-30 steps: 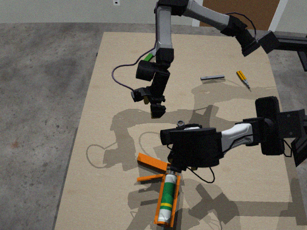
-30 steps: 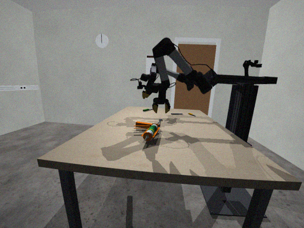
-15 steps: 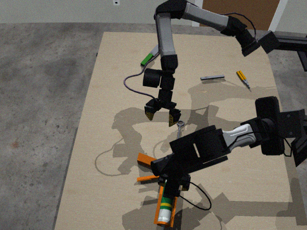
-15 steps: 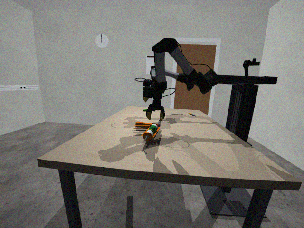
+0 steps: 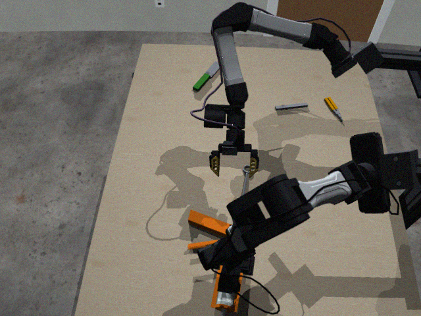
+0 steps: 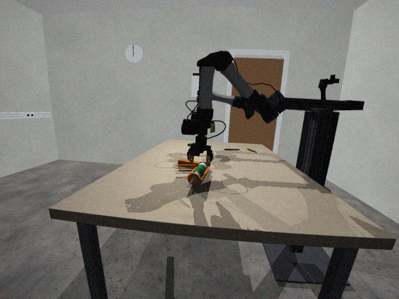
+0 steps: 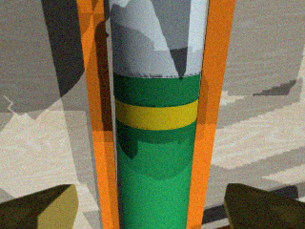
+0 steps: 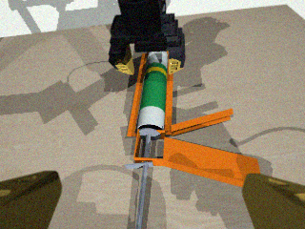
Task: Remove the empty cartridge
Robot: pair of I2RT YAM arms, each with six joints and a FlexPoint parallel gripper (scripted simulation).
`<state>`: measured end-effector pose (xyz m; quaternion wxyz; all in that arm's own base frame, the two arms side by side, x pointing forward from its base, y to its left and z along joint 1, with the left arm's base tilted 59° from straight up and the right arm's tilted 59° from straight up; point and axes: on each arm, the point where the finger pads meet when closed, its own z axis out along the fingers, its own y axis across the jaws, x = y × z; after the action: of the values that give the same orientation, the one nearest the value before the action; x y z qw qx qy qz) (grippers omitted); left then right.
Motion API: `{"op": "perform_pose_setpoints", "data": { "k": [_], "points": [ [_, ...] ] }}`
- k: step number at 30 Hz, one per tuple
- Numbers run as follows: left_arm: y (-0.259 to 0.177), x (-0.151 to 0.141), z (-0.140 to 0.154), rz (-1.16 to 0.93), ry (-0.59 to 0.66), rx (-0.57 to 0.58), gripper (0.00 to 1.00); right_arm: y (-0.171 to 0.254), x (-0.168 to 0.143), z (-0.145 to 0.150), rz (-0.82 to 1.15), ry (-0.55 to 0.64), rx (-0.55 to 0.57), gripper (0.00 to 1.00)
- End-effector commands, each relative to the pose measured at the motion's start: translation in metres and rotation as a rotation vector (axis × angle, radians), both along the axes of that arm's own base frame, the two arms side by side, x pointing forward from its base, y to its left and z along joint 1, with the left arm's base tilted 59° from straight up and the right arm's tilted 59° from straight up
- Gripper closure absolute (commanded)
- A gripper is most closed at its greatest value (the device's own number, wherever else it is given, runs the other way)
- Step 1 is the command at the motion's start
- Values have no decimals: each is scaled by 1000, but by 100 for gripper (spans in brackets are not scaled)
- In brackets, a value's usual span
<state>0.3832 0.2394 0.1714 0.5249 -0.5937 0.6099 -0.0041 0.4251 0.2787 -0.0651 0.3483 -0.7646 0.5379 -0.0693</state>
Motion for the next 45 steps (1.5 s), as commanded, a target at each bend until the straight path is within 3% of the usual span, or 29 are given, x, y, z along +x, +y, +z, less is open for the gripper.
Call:
{"op": "perform_pose_setpoints", "data": {
  "k": [1,22,30,32,41,42,44,45],
  "points": [
    [-2,6,-10,-48,39,-63,25,-1,3,-2,73,10,10,0],
    [21,27,-15,-39,16,-43,25,-20,25,-17,25,34,73,0],
    [27,34,-19,-39,15,-43,25,-18,29,-11,24,28,100,0],
    [26,33,-21,-38,17,-46,40,-18,29,-11,25,29,102,0],
    [23,31,-14,-35,10,-41,65,-18,28,-11,26,32,100,0],
    [25,30,-15,-32,7,-39,76,-18,28,-11,26,32,100,0],
    [25,30,-15,-32,7,-39,76,-18,28,-11,26,32,100,0],
    [26,30,-14,-29,3,-37,87,-18,28,-11,26,31,100,0]
  ]
}}
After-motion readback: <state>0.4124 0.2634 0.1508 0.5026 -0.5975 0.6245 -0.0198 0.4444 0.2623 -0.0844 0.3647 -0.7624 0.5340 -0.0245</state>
